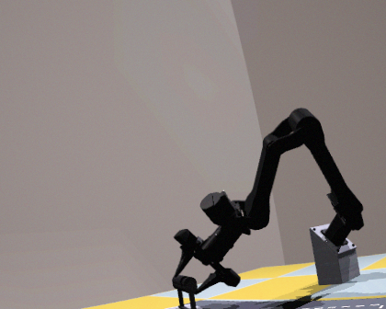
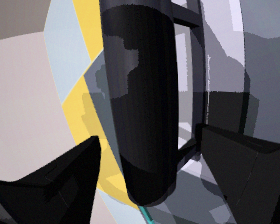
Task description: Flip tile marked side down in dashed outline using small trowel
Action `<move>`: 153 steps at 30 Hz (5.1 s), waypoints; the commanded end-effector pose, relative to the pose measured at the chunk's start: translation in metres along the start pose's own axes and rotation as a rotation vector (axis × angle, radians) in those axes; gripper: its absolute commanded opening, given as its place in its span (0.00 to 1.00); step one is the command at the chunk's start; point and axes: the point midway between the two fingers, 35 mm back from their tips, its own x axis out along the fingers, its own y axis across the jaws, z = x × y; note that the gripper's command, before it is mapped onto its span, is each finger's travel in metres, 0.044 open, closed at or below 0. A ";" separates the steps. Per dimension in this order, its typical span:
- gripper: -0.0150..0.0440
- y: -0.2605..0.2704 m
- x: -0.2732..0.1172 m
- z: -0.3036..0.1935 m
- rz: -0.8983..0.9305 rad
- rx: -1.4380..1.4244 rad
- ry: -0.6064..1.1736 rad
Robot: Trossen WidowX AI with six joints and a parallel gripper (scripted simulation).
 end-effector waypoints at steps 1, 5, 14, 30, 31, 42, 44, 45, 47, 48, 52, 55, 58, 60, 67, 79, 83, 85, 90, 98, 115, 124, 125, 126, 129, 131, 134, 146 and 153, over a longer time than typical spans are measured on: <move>0.76 0.002 0.008 0.001 0.006 0.002 -0.004; 0.76 0.001 0.014 0.000 0.006 0.002 -0.004; 0.76 0.000 0.029 0.000 0.007 0.003 -0.002; 0.41 0.000 0.030 0.000 0.007 0.003 -0.002; 0.39 0.000 0.030 0.000 0.007 0.003 -0.002; 0.27 0.000 0.030 0.000 0.007 0.003 -0.002; 0.25 0.001 0.029 0.000 0.007 0.003 -0.002; 0.25 0.003 0.028 0.000 0.007 0.002 -0.002; 0.25 0.010 0.023 0.000 0.006 0.002 -0.002; 0.25 0.013 0.021 0.000 0.006 0.001 -0.002; 0.25 0.028 0.009 0.000 0.005 0.000 -0.002; 0.25 0.038 -0.001 0.000 0.005 0.000 -0.001; 0.25 0.046 -0.009 -0.001 0.006 -0.001 0.000; 0.25 0.047 -0.009 -0.001 0.006 -0.001 0.000; 0.25 0.047 -0.006 -0.016 0.010 -0.063 0.050; 0.25 0.041 0.001 -0.091 0.029 -0.373 0.300; 0.25 0.039 0.001 -0.100 0.031 -0.410 0.331; 0.25 0.039 0.001 -0.100 0.031 -0.410 0.331; 0.25 0.039 0.001 -0.100 0.031 -0.410 0.331; 0.25 0.029 0.008 -0.098 0.031 -0.410 0.331; 0.25 0.006 0.021 -0.096 0.030 -0.409 0.332; 0.25 0.002 0.020 -0.103 0.030 -0.408 0.332; 0.25 0.002 0.019 -0.104 0.030 -0.408 0.332; 0.25 0.001 0.019 -0.106 0.030 -0.408 0.332; 0.25 0.000 0.017 -0.110 0.029 -0.408 0.332; 0.25 -0.001 0.016 -0.113 0.029 -0.408 0.331; 0.25 -0.003 0.014 -0.118 0.029 -0.408 0.331; 0.25 -0.010 0.006 -0.135 0.029 -0.406 0.332; 0.25 -0.012 0.003 -0.141 0.028 -0.404 0.335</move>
